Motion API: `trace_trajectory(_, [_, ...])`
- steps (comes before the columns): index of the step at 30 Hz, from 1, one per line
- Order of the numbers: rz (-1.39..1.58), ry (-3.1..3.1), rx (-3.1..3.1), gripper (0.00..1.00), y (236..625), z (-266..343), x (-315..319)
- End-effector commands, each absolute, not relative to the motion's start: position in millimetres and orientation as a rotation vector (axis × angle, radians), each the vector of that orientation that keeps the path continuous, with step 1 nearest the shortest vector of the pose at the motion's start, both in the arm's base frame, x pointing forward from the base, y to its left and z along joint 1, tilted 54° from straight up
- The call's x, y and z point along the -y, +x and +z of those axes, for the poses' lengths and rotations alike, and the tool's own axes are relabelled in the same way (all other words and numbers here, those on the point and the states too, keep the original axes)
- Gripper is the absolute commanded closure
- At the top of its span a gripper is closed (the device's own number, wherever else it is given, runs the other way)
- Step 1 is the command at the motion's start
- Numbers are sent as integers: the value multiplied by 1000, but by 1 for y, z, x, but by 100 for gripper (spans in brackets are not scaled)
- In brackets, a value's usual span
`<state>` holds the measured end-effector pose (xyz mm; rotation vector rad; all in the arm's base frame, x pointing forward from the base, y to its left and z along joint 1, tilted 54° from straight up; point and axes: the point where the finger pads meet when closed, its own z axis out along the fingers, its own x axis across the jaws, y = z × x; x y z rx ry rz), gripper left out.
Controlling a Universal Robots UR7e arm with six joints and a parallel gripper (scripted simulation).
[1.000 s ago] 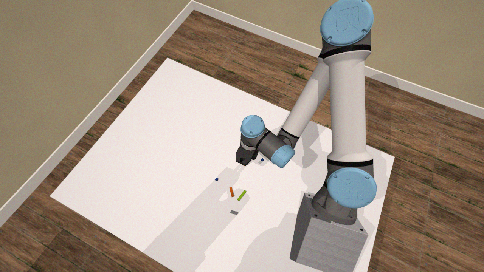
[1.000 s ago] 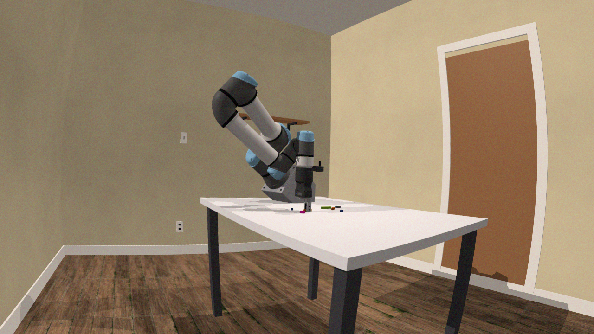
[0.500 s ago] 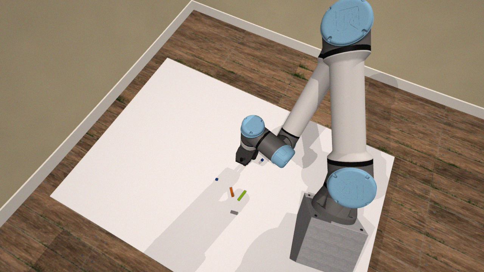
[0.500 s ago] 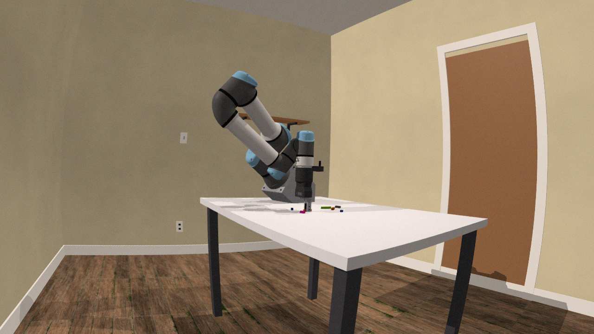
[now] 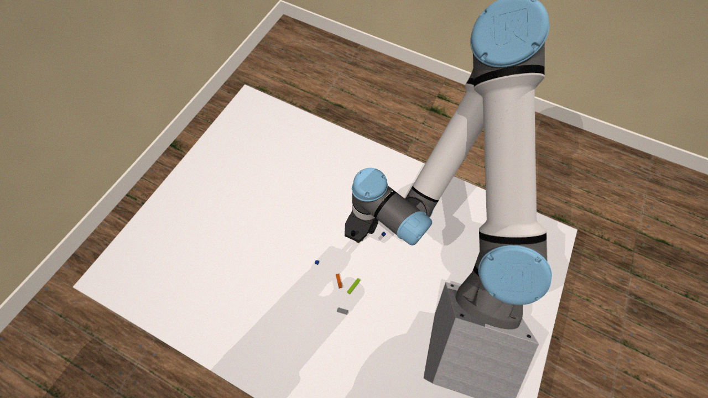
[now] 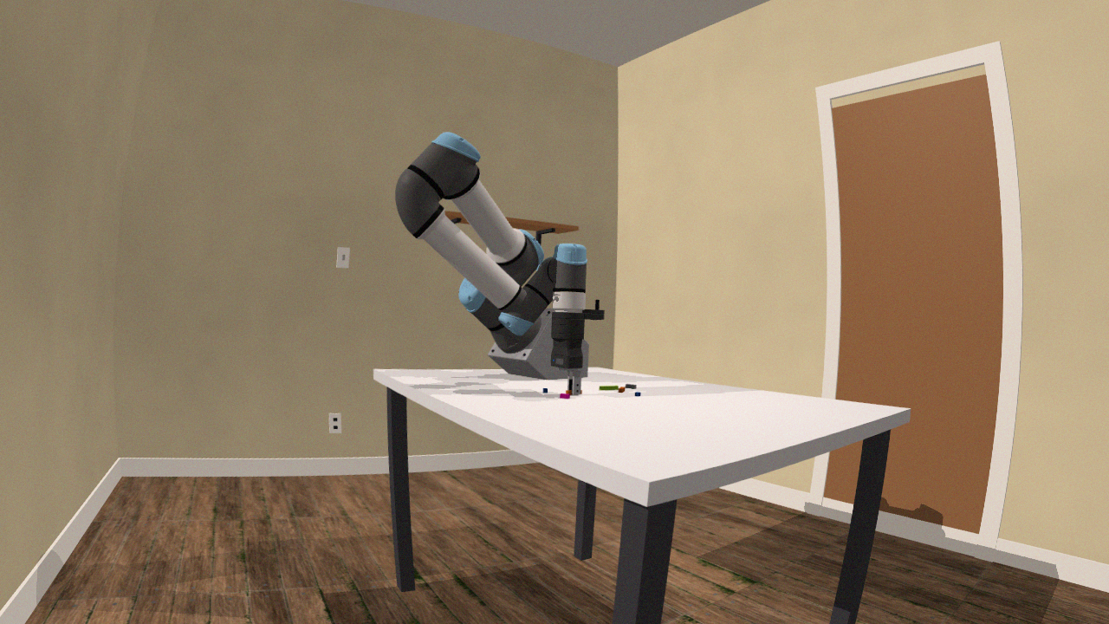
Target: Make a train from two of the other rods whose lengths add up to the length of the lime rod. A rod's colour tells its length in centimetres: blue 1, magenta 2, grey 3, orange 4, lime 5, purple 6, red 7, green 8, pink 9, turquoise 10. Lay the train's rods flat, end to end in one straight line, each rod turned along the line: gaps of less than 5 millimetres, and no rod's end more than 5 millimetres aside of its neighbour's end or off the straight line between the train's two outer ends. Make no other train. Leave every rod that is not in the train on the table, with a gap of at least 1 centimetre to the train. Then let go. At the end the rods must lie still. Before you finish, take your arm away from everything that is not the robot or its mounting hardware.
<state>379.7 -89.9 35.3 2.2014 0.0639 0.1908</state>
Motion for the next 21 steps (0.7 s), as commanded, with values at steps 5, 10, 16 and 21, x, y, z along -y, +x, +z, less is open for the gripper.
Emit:
trace_trajectory(5, [192, 2201, -64, 76, 378, 42, 80])
trace_trajectory(10, [192, 2201, -64, 76, 377, 48, 73])
trace_trajectory(16, [192, 2201, -64, 76, 374, 56, 62])
trace_trajectory(21, [192, 2201, -64, 76, 372, 65, 50])
